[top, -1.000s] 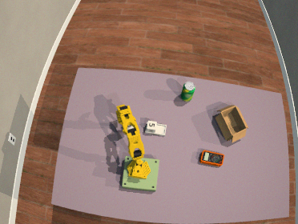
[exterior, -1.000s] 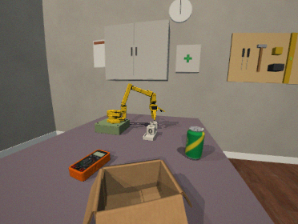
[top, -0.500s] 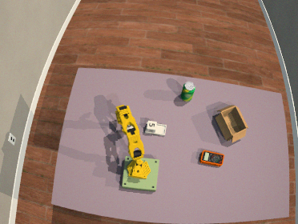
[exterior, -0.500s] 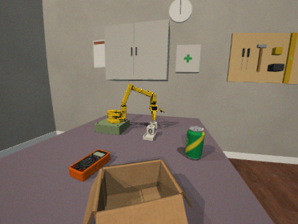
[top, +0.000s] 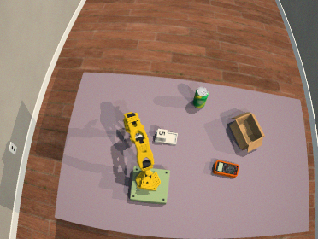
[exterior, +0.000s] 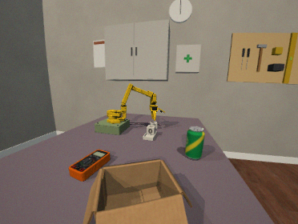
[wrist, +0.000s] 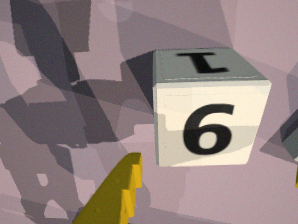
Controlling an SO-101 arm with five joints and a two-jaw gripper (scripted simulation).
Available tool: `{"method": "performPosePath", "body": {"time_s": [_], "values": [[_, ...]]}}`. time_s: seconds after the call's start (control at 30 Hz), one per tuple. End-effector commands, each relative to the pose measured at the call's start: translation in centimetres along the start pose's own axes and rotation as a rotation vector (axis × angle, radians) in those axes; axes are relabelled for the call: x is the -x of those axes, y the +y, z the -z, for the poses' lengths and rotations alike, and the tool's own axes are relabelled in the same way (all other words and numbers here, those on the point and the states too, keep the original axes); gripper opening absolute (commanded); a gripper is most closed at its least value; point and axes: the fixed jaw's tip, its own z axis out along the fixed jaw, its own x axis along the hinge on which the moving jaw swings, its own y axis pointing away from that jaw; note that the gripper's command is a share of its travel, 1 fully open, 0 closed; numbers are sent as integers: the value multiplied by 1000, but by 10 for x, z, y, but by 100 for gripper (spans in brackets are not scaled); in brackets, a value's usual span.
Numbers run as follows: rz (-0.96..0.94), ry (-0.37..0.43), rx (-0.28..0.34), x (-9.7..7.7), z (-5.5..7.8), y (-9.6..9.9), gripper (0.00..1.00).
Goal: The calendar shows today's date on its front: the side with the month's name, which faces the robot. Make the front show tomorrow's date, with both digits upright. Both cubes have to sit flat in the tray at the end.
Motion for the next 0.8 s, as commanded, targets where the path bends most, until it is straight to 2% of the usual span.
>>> {"method": "performPosePath", "body": {"time_s": [0.0, 0.23, 0.77], "values": [[-1, 2, 1, 1, -5, 2, 35], [-1, 2, 1, 2, -10, 2, 35], [-1, 2, 1, 1, -33, 2, 35]]}}
